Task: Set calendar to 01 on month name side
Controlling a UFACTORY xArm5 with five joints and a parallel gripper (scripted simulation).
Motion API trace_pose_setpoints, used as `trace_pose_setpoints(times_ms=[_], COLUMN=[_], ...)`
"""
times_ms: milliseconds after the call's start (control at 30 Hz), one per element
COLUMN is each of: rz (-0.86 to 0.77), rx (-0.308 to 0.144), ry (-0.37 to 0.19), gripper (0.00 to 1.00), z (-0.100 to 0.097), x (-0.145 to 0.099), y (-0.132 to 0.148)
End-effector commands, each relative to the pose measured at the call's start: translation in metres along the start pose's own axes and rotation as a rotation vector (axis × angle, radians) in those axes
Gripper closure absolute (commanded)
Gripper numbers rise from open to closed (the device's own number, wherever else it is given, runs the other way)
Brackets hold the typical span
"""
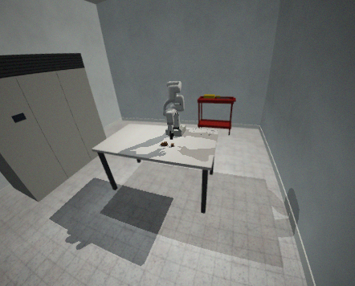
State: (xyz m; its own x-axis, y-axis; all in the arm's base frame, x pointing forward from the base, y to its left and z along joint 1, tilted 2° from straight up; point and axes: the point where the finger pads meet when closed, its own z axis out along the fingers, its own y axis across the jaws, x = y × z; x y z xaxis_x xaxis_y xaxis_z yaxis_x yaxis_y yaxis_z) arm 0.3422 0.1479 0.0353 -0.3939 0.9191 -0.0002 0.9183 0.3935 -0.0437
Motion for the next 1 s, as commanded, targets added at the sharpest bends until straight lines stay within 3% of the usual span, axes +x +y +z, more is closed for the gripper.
trace_pose_setpoints(times_ms=[0,633,800,967], rz=[0.0,-0.009,-0.06,-0.272], rx=[-0.004,-0.004,-0.004,-0.004], ry=[0.0,0.0,0.0,0.0], gripper=[0.0,0.0,0.0,0.0], z=[-0.0015,-0.0015,-0.001,0.0007], x=[0.0,0.0,-0.0001,-0.0004], y=[0.0013,0.0013,0.0013,0.0011])
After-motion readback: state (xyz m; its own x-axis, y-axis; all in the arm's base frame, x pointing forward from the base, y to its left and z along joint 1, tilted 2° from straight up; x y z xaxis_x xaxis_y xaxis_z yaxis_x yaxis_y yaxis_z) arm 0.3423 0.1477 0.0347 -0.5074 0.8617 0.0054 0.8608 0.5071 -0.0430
